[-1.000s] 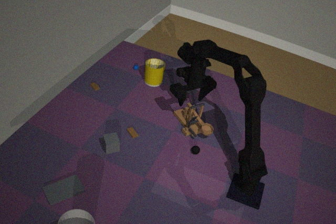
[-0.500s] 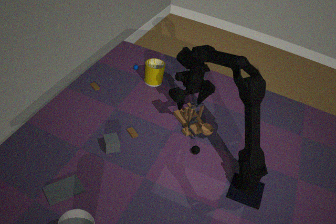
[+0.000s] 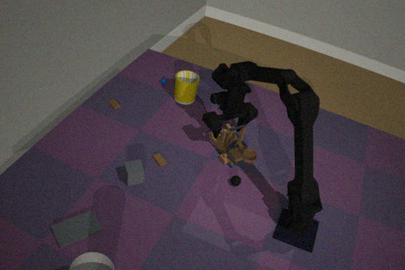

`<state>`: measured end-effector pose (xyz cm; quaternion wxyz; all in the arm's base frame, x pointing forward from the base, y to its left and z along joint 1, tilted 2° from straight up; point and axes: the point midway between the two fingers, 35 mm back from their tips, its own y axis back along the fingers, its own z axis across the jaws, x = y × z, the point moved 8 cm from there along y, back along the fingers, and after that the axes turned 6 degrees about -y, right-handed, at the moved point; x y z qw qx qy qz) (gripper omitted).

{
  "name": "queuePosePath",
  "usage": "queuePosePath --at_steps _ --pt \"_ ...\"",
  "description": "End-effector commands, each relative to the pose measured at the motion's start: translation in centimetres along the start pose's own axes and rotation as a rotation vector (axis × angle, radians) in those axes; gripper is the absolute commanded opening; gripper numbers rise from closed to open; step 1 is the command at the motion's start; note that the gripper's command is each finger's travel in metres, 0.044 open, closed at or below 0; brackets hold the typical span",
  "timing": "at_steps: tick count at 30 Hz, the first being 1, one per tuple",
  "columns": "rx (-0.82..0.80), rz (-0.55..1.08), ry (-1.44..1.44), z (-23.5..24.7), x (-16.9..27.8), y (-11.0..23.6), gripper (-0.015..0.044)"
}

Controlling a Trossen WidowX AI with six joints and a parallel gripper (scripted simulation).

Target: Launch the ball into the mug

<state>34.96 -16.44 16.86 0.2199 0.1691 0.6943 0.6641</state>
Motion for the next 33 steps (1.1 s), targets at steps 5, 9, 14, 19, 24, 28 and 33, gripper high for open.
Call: queuePosePath --at_steps 5,9,14,19,24,28,33 --pt "0.0 0.001 0.0 0.0 0.0 -0.2 0.0361" --pt "0.0 0.001 0.0 0.0 0.0 -0.2 0.0256" --pt "0.0 0.001 0.0 0.0 0.0 -0.2 0.0145" --pt "0.0 0.001 0.0 0.0 0.0 -0.2 0.0111" --pt "-0.001 0.002 0.0 0.0 -0.1 4.0 0.0" --pt "-0.001 0.002 0.0 0.0 0.0 4.8 0.0" --pt "-0.002 0.004 0.002 0.1 0.0 4.3 0.0"
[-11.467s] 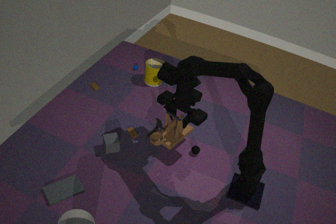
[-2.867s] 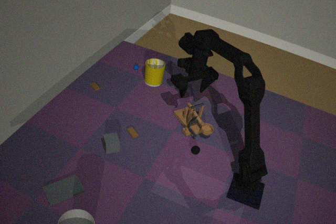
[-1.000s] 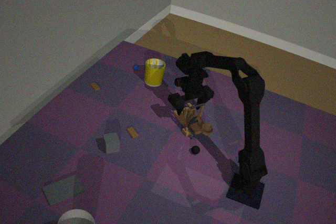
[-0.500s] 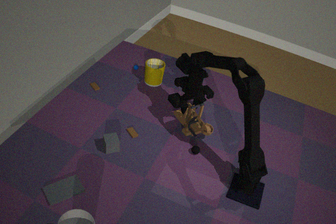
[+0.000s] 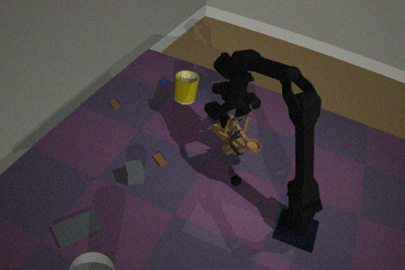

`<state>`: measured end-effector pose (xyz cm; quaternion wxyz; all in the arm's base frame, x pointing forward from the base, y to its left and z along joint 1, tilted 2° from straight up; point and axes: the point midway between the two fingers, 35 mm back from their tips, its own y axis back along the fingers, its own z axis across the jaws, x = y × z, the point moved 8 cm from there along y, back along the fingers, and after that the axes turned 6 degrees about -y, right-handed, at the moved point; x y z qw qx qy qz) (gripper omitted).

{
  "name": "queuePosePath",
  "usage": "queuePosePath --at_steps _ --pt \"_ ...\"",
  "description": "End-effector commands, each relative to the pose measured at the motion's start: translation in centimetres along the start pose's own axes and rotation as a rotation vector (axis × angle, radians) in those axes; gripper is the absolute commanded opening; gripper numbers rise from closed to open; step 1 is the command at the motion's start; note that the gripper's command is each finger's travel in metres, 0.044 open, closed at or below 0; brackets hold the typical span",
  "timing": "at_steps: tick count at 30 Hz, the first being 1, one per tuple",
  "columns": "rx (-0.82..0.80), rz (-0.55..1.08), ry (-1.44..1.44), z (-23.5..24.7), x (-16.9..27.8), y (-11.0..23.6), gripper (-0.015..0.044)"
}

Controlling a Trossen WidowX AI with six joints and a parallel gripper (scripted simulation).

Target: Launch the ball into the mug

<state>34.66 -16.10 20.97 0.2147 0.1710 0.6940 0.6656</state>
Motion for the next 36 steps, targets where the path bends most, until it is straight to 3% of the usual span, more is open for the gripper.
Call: queuePosePath --at_steps 1,28,34,36 --pt "-0.002 -0.006 -0.003 0.0 -0.1 0.0 0.0" --pt "-0.002 -0.004 -0.001 0.1 0.0 -4.4 0.0" --pt "0.0 -0.005 -0.001 0.1 -0.1 -4.0 0.0" --pt "0.0 -0.005 -0.001 0.1 -0.1 -4.0 0.0052"
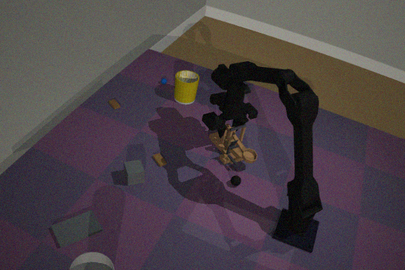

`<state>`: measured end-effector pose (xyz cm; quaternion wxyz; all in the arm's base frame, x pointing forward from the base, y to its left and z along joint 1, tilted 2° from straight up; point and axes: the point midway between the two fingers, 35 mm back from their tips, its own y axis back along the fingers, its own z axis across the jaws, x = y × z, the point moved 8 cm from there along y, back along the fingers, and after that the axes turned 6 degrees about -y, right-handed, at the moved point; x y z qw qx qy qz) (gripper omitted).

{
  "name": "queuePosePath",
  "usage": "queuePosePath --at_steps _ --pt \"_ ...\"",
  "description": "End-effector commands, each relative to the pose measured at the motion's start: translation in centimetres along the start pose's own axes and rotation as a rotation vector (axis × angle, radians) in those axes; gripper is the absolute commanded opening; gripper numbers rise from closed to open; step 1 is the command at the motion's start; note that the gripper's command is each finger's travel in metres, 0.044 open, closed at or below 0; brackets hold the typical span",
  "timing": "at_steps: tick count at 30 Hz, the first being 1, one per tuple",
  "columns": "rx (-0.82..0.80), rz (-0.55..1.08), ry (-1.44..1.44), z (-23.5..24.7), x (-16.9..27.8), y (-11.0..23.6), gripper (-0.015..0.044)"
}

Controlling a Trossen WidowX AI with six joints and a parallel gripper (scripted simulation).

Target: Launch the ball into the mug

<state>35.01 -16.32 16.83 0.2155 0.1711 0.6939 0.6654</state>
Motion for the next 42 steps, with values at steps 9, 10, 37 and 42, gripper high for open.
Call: queuePosePath --at_steps 9,10,37,42 --pt "0.0 -0.003 0.0 0.0 0.0 0.2 0.0289" --pt "0.0 -0.003 0.0 0.0 0.0 0.2 0.0315" --pt "-0.002 -0.002 0.002 -0.1 0.3 4.8 0.044" --pt "-0.002 -0.002 0.002 -0.1 0.3 4.7 0.044"
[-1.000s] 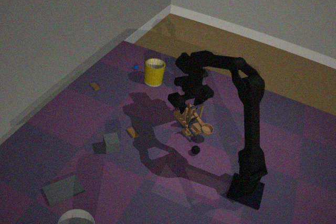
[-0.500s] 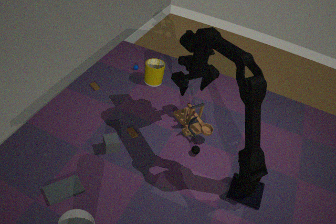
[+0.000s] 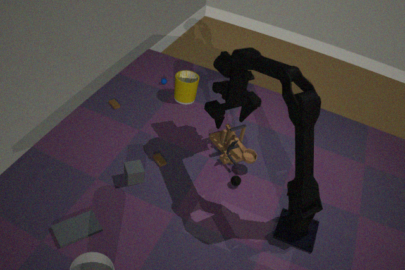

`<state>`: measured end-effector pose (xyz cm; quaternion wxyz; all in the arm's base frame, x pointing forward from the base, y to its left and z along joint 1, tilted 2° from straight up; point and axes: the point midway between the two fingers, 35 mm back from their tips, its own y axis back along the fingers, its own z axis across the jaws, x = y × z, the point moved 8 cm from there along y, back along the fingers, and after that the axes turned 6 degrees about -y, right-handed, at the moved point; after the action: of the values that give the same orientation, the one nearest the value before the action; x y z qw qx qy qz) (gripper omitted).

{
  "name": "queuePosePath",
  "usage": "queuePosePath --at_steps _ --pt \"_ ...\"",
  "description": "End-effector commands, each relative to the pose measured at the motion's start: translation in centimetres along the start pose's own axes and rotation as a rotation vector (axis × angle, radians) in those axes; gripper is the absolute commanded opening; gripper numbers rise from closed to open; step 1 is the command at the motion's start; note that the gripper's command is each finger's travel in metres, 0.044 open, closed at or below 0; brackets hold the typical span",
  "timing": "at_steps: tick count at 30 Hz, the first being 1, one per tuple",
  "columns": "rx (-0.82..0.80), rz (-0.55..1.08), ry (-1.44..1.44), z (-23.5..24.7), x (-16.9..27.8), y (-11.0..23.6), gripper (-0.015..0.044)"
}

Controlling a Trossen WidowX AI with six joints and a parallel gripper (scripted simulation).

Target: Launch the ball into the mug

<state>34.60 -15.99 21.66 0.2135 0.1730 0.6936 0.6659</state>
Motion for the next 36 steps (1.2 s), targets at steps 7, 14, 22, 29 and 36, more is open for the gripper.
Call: queuePosePath --at_steps 7,14,22,29,36 --pt "-0.003 -0.008 0.002 0.0 0.0 -1.2 0.044" --pt "-0.003 -0.008 0.002 0.0 0.0 -2.3 0.044" --pt "-0.003 -0.008 0.002 0.0 0.0 -3.6 0.044" --pt "-0.003 -0.008 0.002 0.0 0.0 -4.8 0.044" --pt "-0.003 -0.008 0.002 0.0 0.1 -5.3 0.044"
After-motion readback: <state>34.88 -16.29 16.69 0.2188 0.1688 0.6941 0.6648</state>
